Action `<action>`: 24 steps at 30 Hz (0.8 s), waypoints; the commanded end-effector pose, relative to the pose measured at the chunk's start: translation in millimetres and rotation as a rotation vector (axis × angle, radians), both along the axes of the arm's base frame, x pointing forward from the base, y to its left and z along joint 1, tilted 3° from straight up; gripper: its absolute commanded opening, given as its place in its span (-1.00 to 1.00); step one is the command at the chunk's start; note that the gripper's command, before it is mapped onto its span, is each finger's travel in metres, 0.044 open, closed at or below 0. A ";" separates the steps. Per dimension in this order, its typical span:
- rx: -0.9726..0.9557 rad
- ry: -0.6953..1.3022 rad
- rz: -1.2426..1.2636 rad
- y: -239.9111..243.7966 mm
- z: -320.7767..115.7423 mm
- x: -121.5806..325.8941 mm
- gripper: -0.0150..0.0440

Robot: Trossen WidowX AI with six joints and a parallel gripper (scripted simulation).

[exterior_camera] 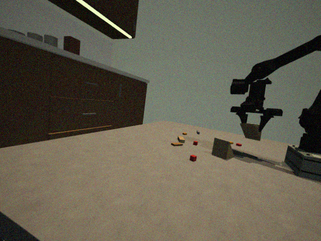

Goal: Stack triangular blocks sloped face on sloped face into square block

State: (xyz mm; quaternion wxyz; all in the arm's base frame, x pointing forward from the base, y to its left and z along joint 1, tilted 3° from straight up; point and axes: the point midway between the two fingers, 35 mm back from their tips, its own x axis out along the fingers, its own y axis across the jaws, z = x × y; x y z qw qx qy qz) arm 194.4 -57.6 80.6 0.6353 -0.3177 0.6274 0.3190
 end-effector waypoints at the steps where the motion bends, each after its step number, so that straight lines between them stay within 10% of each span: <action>1: -0.011 -0.057 0.088 0.3 1.2 -0.6 -0.49; 24: -0.010 -0.064 0.092 30.7 46.2 45.8 -0.49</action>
